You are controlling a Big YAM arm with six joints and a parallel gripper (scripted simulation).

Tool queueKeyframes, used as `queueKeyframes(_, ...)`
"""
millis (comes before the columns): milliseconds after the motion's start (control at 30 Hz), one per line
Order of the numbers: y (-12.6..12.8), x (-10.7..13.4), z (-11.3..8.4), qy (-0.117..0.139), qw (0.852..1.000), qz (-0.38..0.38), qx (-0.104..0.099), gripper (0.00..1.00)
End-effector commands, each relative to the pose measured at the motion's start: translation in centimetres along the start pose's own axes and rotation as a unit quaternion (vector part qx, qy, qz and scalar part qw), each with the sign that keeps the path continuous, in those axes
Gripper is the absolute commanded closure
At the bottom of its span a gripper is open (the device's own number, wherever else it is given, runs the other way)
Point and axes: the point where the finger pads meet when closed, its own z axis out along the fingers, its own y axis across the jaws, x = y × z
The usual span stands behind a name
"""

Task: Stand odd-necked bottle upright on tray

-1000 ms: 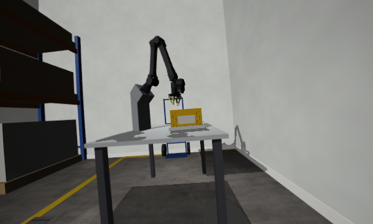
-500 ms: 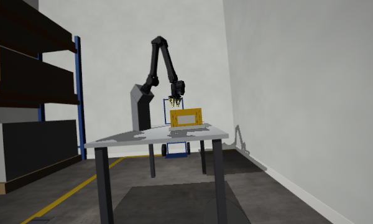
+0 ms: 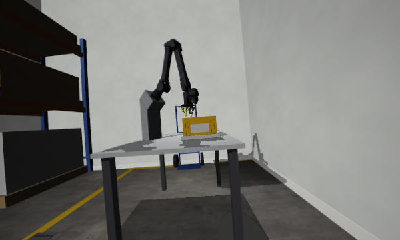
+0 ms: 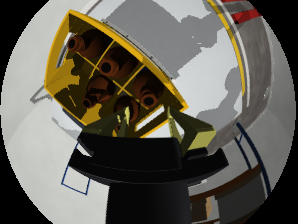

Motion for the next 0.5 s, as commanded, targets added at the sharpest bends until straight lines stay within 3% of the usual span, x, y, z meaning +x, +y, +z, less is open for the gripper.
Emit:
queueKeyframes(0,-0.26,-0.94,0.50,-0.007,1.000,-0.001,0.002,0.39)
queueKeyframes(467,-0.33,-0.65,0.85,-0.004,1.000,-0.001,0.003,0.39)
